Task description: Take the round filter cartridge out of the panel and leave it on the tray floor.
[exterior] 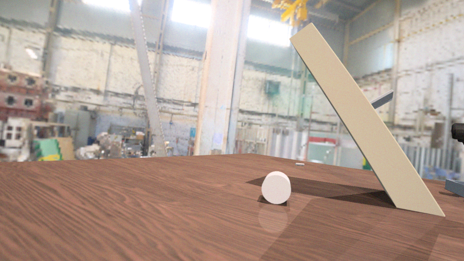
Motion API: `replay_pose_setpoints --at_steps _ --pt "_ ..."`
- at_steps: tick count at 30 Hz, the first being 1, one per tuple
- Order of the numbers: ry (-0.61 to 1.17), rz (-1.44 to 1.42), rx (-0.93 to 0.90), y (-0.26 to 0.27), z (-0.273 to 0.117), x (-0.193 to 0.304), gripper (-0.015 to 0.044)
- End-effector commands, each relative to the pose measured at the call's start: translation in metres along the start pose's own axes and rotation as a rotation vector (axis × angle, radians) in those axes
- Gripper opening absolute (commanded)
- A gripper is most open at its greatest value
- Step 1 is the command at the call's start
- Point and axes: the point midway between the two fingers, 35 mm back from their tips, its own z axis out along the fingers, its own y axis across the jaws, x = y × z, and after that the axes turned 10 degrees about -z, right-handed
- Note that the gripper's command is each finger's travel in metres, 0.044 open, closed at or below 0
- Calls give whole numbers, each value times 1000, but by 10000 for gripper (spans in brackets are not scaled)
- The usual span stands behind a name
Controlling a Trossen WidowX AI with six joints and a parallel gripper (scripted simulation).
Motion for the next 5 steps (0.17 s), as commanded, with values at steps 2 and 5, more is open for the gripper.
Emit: replay_pose_setpoints --at_steps 2,5 --pt "2 -1 0 0 0 1 440" --pt "2 -1 0 0 0 1 440"
